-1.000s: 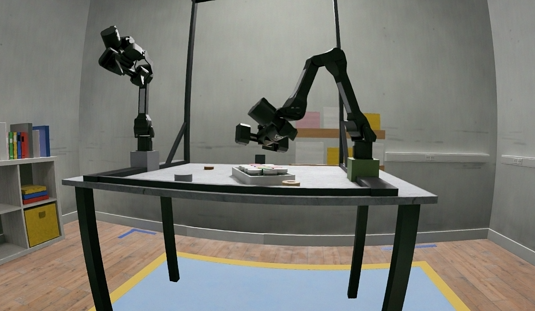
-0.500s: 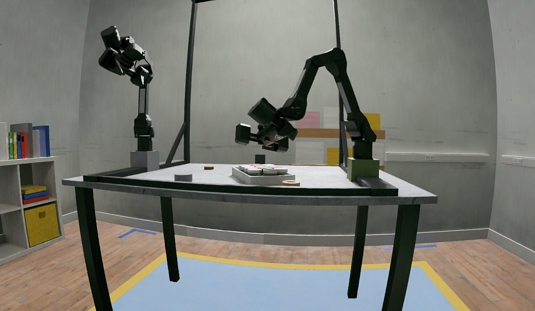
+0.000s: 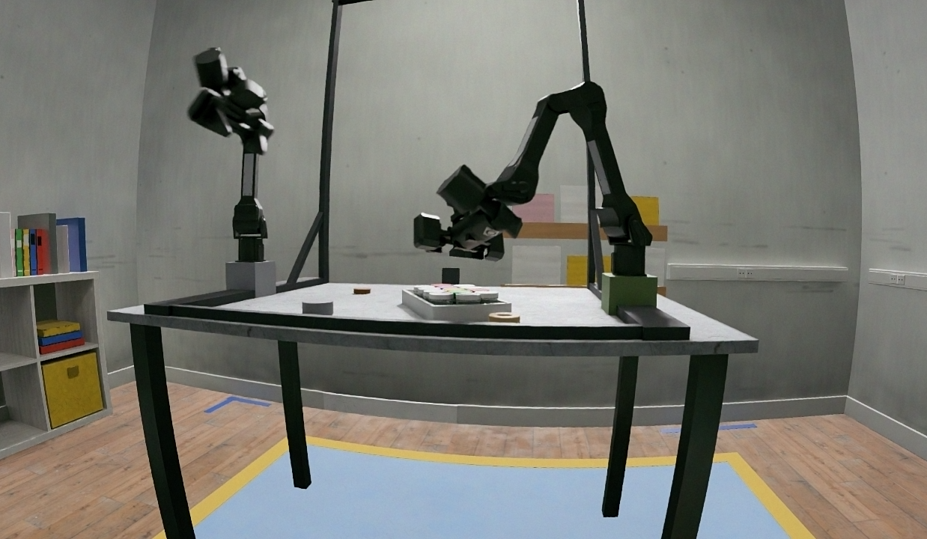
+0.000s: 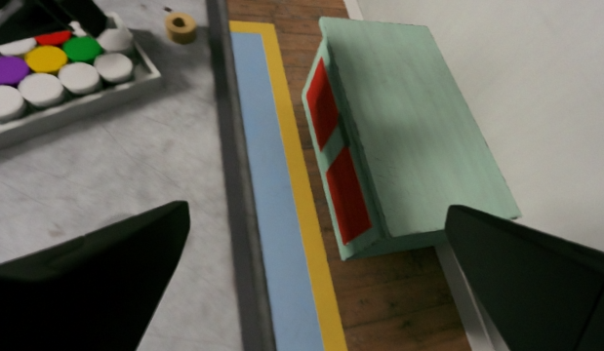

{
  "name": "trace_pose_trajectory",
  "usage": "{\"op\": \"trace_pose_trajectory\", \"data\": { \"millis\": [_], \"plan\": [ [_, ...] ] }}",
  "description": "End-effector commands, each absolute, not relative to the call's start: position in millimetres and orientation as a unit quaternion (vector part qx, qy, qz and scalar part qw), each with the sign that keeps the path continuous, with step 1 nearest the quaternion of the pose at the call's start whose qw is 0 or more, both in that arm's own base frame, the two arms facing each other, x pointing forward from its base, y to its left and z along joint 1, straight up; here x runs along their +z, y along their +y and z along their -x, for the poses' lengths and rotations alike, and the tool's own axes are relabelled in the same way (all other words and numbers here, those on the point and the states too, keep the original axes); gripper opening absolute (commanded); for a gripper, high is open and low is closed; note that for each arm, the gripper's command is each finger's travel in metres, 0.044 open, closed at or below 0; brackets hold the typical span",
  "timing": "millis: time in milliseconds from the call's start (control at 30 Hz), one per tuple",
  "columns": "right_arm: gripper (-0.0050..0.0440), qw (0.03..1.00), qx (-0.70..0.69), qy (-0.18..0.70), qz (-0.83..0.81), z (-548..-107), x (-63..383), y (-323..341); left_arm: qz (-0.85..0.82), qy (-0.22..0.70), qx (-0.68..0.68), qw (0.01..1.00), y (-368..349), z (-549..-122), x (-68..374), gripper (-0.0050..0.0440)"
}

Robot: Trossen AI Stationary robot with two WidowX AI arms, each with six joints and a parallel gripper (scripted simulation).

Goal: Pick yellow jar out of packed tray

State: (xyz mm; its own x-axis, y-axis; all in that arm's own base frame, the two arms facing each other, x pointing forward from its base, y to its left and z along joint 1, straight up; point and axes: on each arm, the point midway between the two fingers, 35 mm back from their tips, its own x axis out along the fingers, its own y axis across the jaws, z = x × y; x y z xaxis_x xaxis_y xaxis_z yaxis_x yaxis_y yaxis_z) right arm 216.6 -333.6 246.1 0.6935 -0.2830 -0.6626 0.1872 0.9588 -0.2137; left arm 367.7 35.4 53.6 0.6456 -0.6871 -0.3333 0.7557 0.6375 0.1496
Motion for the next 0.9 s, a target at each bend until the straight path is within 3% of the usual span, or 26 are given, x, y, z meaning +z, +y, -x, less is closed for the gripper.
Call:
{"op": "trace_pose_trajectory", "data": {
  "millis": [0,33,100,267,567,867],
  "plan": [
    [0.0440,0.925,-0.129,0.347,0.084,-263.1,261.4,-289.4,-0.133,0.160,-0.365,0.908,33.3,-359.0,65.8,0.0128],
    [0.0440,0.927,-0.127,0.343,0.083,-272.9,260.4,-278.8,-0.129,0.172,-0.355,0.910,33.0,-356.9,66.3,0.0104],
    [0.0440,0.927,-0.127,0.343,0.083,-272.9,260.4,-278.8,-0.129,0.172,-0.355,0.910,33.0,-356.9,66.3,0.0104],
    [0.0440,0.938,-0.119,0.318,0.069,-313.6,256.2,-222.6,-0.109,0.228,-0.308,0.917,32.2,-344.9,68.7,0.0000],
    [0.0440,0.960,-0.098,0.262,0.030,-349.5,251.8,-130.5,-0.074,0.321,-0.222,0.918,30.5,-326.5,72.7,0.0000],
    [0.0440,0.972,-0.080,0.219,-0.009,-356.3,250.7,-73.4,-0.045,0.393,-0.139,0.908,30.6,-315.7,83.3,-0.0001]
  ]
}}
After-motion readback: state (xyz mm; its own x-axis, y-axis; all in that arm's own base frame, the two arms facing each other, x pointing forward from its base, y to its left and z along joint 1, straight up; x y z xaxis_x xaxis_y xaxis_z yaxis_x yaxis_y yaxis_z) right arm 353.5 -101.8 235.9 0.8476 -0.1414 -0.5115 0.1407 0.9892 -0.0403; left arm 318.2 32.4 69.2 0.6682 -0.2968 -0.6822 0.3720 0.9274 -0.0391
